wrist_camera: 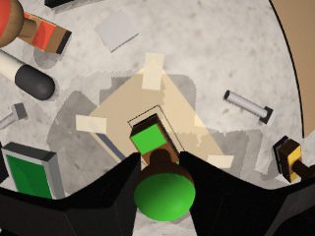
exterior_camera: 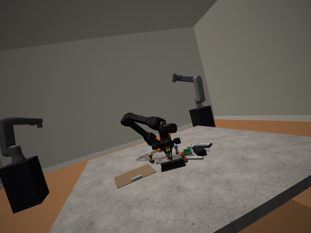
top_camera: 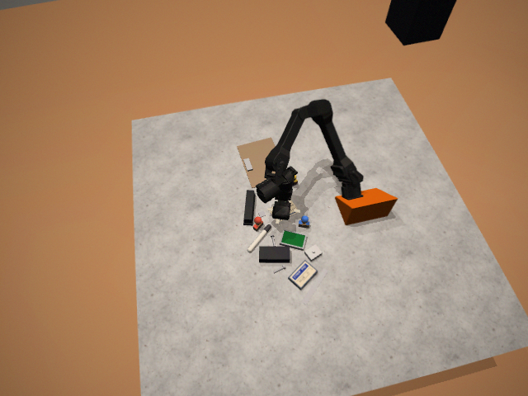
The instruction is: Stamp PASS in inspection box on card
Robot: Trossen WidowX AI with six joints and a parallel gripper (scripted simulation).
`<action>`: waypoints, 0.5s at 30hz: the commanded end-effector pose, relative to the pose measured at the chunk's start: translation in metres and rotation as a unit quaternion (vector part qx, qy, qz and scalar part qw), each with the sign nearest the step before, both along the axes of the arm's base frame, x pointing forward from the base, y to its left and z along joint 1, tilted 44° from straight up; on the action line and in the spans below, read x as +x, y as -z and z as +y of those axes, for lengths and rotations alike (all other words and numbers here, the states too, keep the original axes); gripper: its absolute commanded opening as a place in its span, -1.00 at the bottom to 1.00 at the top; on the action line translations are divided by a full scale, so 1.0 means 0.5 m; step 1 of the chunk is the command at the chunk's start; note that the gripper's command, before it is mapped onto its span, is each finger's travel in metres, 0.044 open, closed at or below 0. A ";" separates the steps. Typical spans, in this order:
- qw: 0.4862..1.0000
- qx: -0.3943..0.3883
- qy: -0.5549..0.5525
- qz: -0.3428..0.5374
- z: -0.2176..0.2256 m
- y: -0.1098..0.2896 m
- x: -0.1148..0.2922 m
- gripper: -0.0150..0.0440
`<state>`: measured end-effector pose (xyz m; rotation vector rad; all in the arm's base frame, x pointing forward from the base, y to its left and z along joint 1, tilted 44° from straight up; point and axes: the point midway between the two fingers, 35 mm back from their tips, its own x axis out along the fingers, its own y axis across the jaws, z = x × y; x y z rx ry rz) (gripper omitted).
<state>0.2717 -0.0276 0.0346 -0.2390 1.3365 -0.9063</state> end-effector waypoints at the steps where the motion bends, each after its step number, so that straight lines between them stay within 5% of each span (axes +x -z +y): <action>1: 1.000 -0.003 -0.002 0.000 -0.002 0.001 0.001 -0.49; 15: 1.000 -0.003 -0.002 0.001 -0.006 0.005 0.001 -0.49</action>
